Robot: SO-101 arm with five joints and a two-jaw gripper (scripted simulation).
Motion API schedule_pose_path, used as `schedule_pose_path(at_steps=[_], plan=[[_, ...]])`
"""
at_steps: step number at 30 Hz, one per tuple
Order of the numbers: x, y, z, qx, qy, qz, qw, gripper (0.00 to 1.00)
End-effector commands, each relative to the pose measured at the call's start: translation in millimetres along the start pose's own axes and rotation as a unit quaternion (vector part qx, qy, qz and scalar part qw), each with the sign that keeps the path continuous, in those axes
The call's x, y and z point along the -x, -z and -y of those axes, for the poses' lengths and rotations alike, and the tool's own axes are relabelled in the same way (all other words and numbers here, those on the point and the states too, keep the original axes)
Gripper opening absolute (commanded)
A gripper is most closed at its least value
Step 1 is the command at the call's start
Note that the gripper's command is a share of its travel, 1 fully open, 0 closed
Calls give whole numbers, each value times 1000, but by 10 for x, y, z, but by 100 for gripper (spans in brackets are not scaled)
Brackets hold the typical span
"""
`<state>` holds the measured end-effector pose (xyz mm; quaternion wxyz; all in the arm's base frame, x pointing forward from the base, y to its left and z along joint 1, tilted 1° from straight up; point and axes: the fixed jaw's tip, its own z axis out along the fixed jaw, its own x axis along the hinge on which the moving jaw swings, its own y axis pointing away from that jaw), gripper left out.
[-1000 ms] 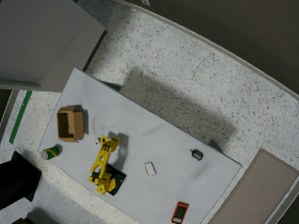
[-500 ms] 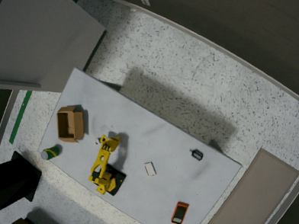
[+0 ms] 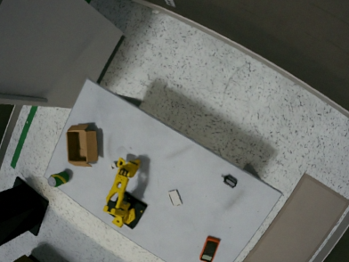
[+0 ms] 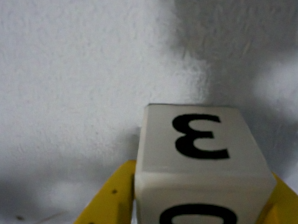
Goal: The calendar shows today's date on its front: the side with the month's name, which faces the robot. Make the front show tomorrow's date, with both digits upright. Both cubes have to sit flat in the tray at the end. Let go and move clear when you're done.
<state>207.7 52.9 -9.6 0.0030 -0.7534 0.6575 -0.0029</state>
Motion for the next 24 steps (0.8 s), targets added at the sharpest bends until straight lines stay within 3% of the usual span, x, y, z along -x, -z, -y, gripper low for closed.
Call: schedule_pose_path(at_steps=[1,14,24], plan=[[-14,-29,-16,10,1,0,1000,14],[-14,-29,-16,10,1,0,1000,2],[-14,-29,-16,10,1,0,1000,0]])
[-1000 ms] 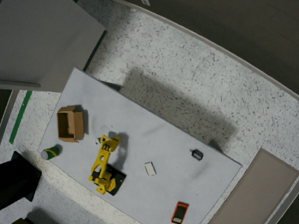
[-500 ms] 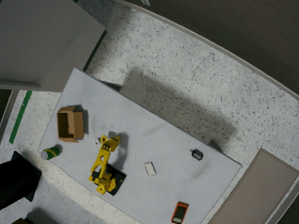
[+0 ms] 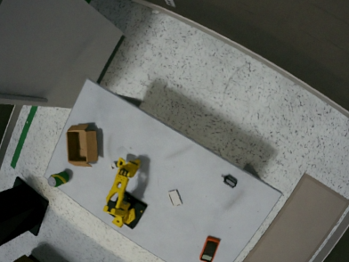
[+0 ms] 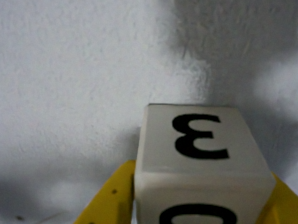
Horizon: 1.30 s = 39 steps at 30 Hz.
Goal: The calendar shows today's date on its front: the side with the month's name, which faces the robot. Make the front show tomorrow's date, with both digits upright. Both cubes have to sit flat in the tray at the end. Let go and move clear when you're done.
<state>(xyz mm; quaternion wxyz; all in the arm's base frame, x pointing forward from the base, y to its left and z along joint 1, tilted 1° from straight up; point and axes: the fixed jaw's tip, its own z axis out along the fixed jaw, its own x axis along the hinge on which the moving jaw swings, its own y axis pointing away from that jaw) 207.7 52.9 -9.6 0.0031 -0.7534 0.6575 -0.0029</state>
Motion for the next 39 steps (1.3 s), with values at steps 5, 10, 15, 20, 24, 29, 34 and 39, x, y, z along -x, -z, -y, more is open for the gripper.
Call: schedule_pose_path(at_steps=[5,10,15,20,24,29,34,39], plan=[[-14,-1,-12,10,1,0,1000,0],[-14,100,-1,10,1,0,1000,0],[-15,219,4,10,1,0,1000,0],[-17,341,2,10,1,0,1000,0],[-19,430,-6,10,1,0,1000,0],[-20,473,-11,10,1,0,1000,0],[-20,474,-11,10,1,0,1000,0],[-16,474,-11,10,-2,0,1000,0]])
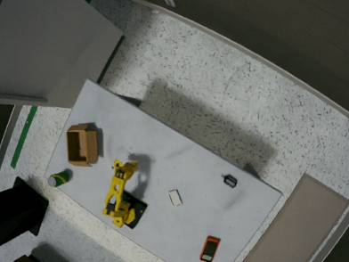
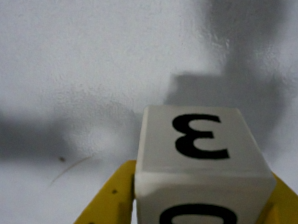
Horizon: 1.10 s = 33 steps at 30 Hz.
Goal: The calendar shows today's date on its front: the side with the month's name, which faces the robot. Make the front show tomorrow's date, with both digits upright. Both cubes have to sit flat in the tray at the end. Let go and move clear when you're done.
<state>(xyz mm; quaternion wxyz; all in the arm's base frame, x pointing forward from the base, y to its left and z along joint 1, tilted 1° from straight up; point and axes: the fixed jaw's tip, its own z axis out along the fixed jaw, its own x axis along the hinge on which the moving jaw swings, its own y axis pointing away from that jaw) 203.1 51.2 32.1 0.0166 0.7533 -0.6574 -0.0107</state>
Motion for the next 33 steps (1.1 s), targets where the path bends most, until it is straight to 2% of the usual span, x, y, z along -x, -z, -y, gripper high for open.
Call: schedule_pose_path(at_steps=[1,11,19,26,28,33], plan=[[-4,58,31,-14,-3,2,1000,0],[36,55,37,-14,-33,3,999,0],[126,46,48,-14,-101,3,995,0],[241,33,60,-14,-186,5,982,0],[241,33,60,-14,-186,5,982,0],[337,22,68,-14,-256,5,967,0]])
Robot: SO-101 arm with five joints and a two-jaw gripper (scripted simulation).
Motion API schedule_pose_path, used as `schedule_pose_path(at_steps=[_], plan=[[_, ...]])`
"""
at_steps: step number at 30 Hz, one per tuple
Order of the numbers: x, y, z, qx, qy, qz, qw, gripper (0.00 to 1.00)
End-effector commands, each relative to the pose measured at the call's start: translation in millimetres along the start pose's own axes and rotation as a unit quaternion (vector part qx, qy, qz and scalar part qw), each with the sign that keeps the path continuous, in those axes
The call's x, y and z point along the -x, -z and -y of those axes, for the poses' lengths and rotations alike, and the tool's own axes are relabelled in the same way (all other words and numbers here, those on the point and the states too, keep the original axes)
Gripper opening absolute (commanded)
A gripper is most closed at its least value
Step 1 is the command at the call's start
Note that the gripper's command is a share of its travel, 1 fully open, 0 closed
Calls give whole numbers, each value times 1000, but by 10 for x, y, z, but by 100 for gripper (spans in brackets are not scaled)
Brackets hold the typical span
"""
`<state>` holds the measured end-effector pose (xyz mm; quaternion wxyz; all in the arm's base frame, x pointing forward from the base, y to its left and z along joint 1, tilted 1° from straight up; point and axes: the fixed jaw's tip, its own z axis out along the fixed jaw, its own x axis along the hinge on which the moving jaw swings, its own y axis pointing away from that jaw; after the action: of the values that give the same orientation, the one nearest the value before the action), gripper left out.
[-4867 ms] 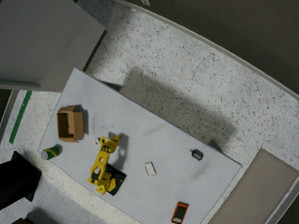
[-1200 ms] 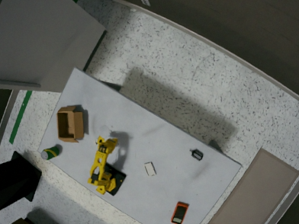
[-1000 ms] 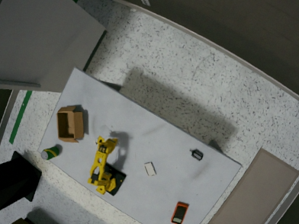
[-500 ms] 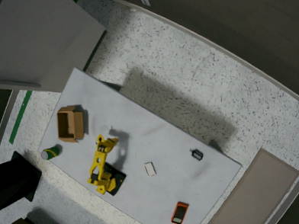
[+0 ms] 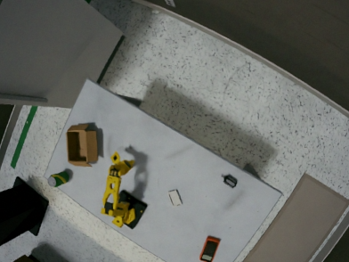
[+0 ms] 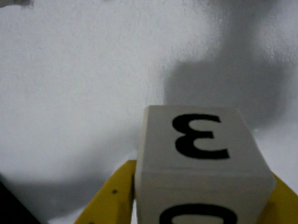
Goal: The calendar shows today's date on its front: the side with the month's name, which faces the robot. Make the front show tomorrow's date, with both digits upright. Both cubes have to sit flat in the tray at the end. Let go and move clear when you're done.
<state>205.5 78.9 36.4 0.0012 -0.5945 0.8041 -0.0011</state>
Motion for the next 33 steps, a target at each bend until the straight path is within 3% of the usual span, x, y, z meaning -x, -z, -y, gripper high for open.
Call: schedule_pose_path(at_steps=[1,12,21,33], plan=[[82,-28,-28,5,-57,-4,998,0],[243,-50,-96,4,-186,-4,982,0],[371,-69,-156,3,-290,-4,957,0],[448,-82,-196,3,-353,-5,936,0]])
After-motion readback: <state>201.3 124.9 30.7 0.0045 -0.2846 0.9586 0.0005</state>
